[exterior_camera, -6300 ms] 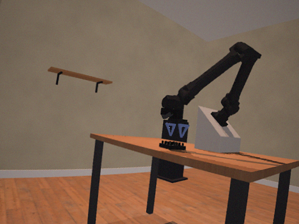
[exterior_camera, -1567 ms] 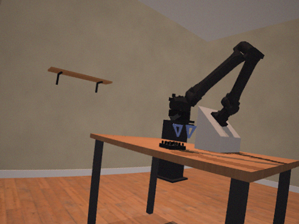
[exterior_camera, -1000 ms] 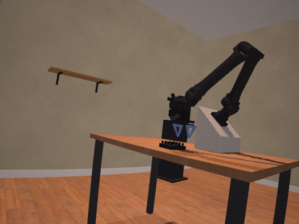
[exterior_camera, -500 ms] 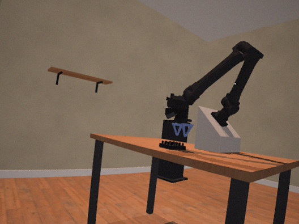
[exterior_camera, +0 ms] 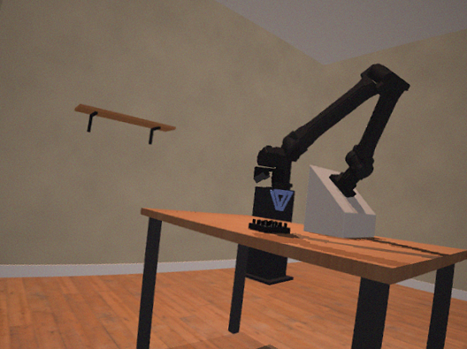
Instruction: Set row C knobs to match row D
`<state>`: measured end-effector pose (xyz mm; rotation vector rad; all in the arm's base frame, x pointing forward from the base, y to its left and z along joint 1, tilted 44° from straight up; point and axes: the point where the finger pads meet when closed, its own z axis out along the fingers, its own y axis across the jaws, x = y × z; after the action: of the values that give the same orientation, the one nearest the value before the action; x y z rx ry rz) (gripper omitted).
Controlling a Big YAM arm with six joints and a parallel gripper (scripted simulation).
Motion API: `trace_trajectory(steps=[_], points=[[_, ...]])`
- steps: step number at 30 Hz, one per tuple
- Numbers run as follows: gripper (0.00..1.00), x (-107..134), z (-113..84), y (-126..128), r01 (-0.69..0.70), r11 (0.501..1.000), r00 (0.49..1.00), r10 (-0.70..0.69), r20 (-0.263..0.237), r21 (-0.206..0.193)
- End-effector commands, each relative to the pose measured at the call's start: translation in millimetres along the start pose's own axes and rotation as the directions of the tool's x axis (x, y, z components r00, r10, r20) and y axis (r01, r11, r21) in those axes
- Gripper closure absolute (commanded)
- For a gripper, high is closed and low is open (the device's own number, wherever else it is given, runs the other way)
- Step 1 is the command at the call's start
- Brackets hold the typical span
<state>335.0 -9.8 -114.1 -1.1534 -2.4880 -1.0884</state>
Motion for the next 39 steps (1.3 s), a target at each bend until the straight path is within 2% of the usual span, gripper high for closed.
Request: trace_trajectory(steps=[1, 9, 17, 19, 20, 27, 29, 31, 32, 39], points=[[0.00, -15.5, -6.3, 0.1, -0.130, 0.991, 0.991, 0.130, 0.022, -0.007], [0.00, -23.4, -8.7, 3.3, -0.328, 0.945, 0.945, 0.328, 0.018, -0.008], [0.00, -32.3, -13.6, 4.3, -0.503, 0.864, 0.864, 0.504, 0.018, -0.014], [0.00, -32.3, -13.6, 4.3, -0.503, 0.864, 0.864, 0.504, 0.018, -0.014], [0.00, -35.4, -15.8, 4.0, -0.551, 0.834, 0.834, 0.551, 0.018, -0.018], [0.00, -42.5, -18.0, 6.8, -0.684, 0.730, 0.729, 0.684, 0.015, -0.020], [0.00, -43.1, -18.6, 5.8, -0.701, 0.713, 0.713, 0.701, 0.015, -0.022], [0.00, -34.5, -13.5, 2.7, -0.706, 0.708, 0.708, 0.706, 0.009, -0.005], [0.80, -34.2, -13.3, 2.9, -0.705, 0.709, 0.709, 0.705, 0.009, -0.004], [0.80, -34.4, -14.1, 3.9, -0.704, 0.710, 0.710, 0.704, 0.009, -0.006]])
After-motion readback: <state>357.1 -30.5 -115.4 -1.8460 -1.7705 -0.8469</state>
